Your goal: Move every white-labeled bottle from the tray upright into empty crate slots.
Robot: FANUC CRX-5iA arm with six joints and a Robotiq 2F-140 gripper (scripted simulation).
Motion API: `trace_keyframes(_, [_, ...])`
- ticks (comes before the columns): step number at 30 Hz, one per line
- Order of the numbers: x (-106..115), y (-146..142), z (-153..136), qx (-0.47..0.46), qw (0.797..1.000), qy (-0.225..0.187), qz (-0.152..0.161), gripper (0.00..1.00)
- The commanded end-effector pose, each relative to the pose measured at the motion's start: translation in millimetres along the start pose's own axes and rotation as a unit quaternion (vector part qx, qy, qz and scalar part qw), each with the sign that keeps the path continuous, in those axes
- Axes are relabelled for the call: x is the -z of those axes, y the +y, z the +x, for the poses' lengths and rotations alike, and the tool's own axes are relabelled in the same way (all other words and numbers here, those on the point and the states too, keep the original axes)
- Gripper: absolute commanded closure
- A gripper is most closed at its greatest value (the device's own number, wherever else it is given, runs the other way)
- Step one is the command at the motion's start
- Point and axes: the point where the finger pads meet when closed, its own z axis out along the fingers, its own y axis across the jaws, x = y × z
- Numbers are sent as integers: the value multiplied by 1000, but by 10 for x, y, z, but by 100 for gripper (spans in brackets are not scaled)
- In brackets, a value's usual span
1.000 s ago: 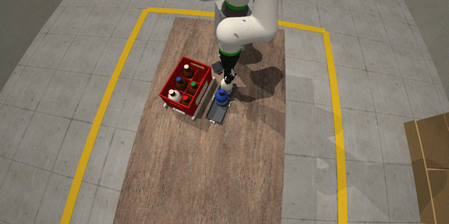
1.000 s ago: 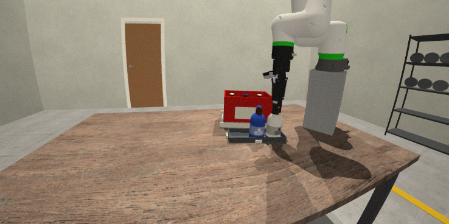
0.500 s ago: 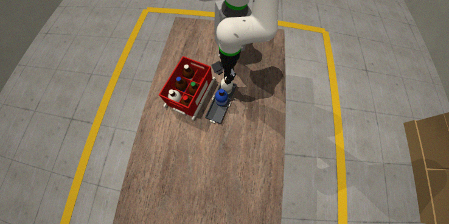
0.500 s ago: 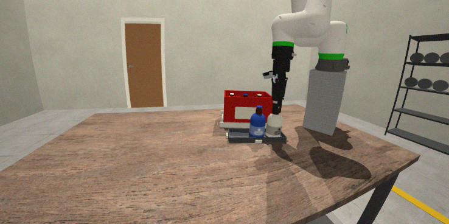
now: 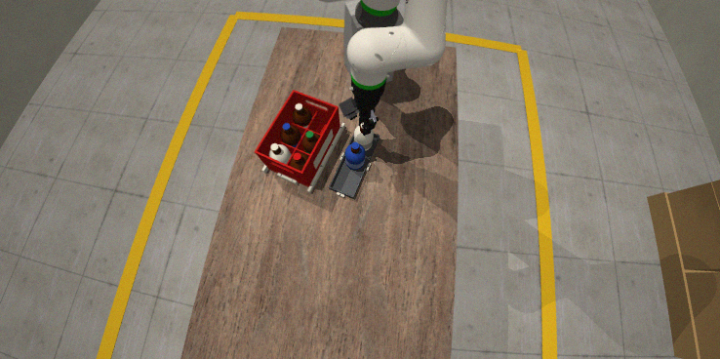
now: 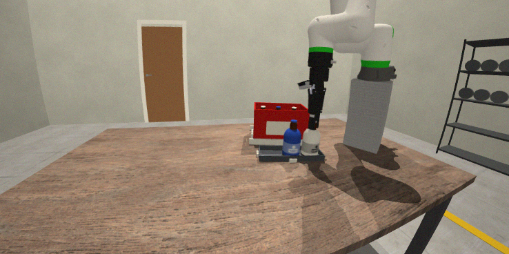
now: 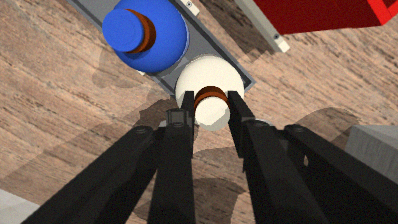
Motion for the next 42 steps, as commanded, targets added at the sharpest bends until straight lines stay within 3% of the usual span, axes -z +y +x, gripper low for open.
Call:
trace_keyframes(1, [2, -4, 1, 0, 1000, 0, 0, 90])
trace_keyframes(42, [49, -4, 1, 0, 1000, 0, 0, 90])
